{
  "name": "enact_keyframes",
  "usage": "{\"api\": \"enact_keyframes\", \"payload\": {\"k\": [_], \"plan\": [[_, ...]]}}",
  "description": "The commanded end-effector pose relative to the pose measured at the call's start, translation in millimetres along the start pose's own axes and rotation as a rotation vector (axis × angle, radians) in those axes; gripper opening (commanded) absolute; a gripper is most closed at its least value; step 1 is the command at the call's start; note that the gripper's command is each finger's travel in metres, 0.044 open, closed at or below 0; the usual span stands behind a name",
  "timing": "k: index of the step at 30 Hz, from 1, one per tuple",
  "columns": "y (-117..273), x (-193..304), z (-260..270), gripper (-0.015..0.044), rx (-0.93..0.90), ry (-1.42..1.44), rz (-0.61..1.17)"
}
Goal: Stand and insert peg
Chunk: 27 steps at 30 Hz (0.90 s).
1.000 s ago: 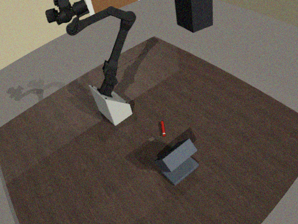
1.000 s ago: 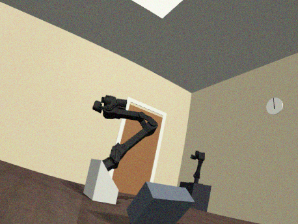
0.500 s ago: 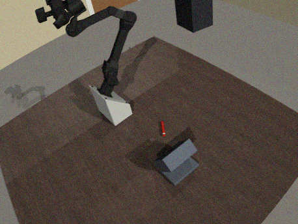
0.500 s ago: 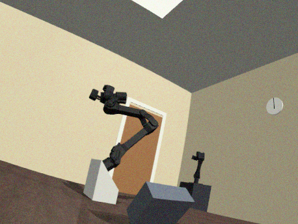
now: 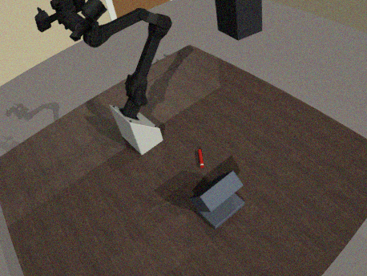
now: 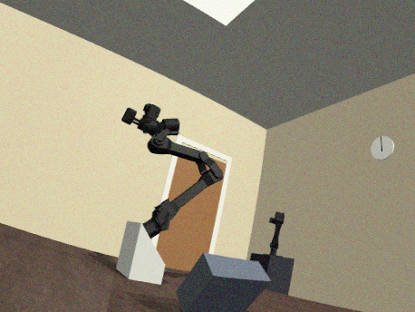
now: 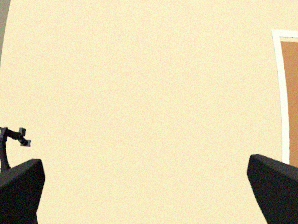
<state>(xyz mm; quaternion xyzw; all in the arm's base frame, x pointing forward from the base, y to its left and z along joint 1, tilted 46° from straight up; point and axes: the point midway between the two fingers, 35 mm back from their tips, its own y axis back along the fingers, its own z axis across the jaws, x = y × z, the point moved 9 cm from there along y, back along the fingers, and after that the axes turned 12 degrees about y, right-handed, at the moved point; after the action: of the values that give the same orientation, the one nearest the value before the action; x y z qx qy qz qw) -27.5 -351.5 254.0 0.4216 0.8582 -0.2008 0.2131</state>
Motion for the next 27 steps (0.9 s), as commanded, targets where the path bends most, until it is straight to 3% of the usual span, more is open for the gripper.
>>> {"api": "enact_keyframes", "payload": {"k": [1,27], "plan": [[13,-12,10,0.0440,-0.073,-0.007,-0.082],[148,-66,69,0.0440,-0.680,0.012,-0.573]]}}
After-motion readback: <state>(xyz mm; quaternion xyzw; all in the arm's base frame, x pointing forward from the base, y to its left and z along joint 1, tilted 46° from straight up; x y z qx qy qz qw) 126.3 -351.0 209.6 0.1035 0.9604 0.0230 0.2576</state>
